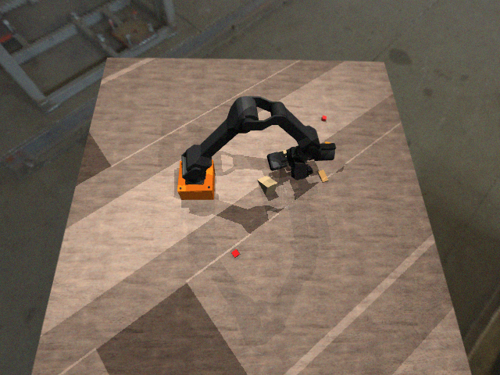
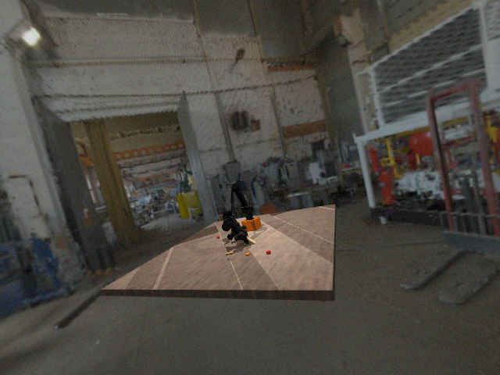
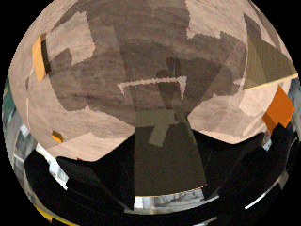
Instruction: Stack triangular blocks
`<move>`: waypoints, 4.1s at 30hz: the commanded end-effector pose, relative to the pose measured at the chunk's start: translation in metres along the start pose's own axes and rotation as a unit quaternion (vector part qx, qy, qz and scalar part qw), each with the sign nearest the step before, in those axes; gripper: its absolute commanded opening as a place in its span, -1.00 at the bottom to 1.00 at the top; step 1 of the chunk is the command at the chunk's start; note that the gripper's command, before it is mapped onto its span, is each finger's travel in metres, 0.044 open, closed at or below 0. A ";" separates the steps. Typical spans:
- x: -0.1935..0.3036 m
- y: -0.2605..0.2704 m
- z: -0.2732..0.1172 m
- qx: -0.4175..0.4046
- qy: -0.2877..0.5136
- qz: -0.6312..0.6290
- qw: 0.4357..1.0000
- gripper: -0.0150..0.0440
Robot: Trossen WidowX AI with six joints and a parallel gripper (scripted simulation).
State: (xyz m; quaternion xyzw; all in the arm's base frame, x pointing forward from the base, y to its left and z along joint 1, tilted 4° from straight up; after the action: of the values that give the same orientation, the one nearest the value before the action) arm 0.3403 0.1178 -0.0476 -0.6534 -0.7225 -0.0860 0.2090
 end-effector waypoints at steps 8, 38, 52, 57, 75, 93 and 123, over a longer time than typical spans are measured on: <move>0.001 0.000 -0.003 0.000 0.000 0.000 1.000 -0.49; 0.053 -0.014 -0.008 -0.081 -0.311 0.000 0.947 -0.49; 0.081 -0.022 0.003 -0.122 -0.470 0.000 0.874 -0.49; 0.089 -0.024 0.009 -0.136 -0.523 0.000 0.841 -0.49; 0.093 -0.027 0.014 -0.139 -0.552 0.001 0.823 0.58; 0.122 -0.032 -0.053 -0.140 -0.553 0.002 0.822 1.00; 0.039 -0.014 -0.052 0.041 0.170 0.006 0.985 1.00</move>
State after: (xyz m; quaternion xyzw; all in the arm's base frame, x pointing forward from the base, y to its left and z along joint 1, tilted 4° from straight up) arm 0.3300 0.1290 0.0100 -0.6414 -0.6758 -0.1186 0.3432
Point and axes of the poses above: the point midway between the two fingers, 35 mm back from their tips, its own z axis out along the fingers, its own y axis across the jaws, x = y × z, the point moved 1 cm from there along -z, back along the fingers, and after that the axes turned 15 degrees about z, right-handed, at the moved point
